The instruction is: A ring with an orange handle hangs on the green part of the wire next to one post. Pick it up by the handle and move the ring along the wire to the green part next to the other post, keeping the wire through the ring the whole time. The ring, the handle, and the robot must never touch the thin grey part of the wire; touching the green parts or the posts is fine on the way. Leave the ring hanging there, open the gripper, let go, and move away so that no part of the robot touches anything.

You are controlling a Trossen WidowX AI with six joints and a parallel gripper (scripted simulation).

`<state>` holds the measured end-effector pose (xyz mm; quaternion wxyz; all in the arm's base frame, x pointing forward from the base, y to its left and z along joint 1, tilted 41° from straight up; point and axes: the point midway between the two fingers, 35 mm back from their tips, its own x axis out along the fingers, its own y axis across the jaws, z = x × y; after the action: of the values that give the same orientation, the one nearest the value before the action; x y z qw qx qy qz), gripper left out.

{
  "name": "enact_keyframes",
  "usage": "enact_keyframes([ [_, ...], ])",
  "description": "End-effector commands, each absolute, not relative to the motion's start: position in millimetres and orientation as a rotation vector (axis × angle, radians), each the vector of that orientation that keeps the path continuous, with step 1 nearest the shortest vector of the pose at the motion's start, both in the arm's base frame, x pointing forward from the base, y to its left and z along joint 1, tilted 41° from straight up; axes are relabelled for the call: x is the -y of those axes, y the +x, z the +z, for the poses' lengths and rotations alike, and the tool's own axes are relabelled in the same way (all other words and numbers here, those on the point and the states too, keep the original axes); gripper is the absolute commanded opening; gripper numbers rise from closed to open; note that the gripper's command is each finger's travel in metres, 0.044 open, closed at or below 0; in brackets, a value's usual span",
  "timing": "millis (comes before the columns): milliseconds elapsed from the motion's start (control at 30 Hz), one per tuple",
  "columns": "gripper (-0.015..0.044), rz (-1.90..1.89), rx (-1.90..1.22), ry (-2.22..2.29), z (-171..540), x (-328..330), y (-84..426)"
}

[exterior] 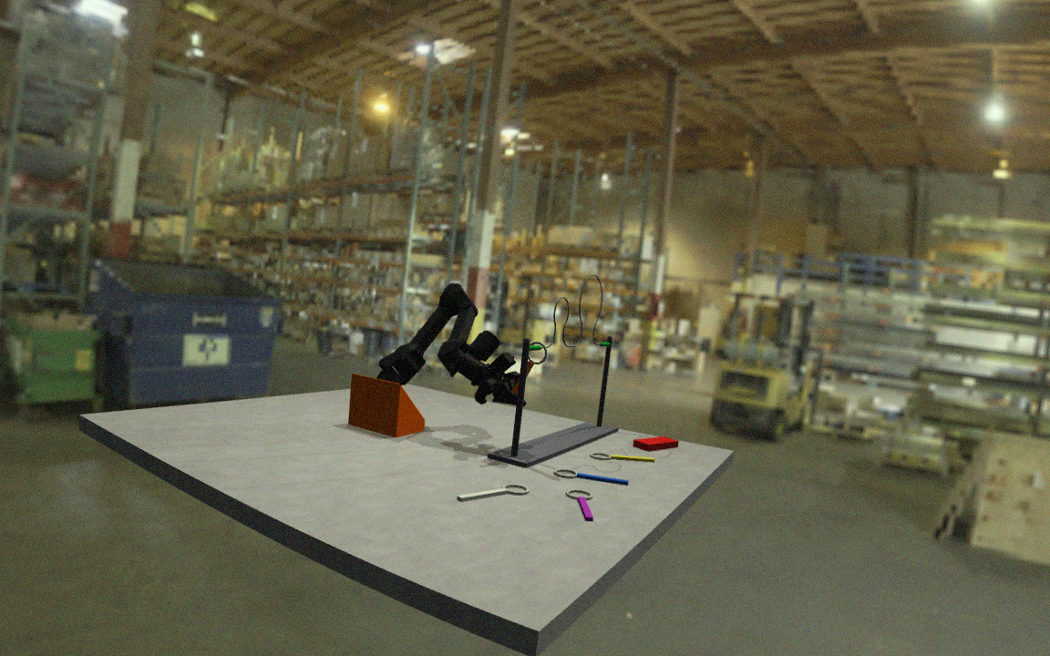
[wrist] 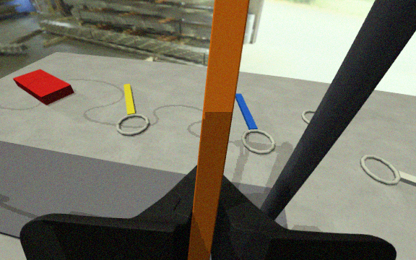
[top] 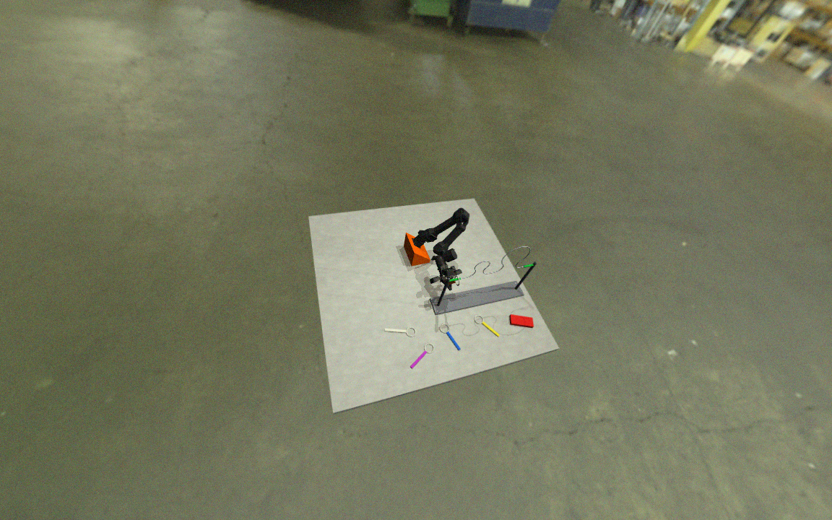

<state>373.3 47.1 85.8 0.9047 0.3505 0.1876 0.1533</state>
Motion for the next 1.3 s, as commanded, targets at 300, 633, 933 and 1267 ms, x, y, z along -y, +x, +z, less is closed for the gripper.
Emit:
enact_keyframes([
  [300, -0.0150, 0.311, -0.391, 0.727, 81.7, -49.3, 372.1],
  [633, -0.0071, 0.315, -0.390, 0.725, 82.3, -49.4, 372.2],
  [933, 0.0160, 0.315, -0.390, 0.725, 82.8, -48.6, 371.0],
  [1267, 0.0160, 0.312, -0.393, 0.725, 89.9, -36.2, 346.9],
])
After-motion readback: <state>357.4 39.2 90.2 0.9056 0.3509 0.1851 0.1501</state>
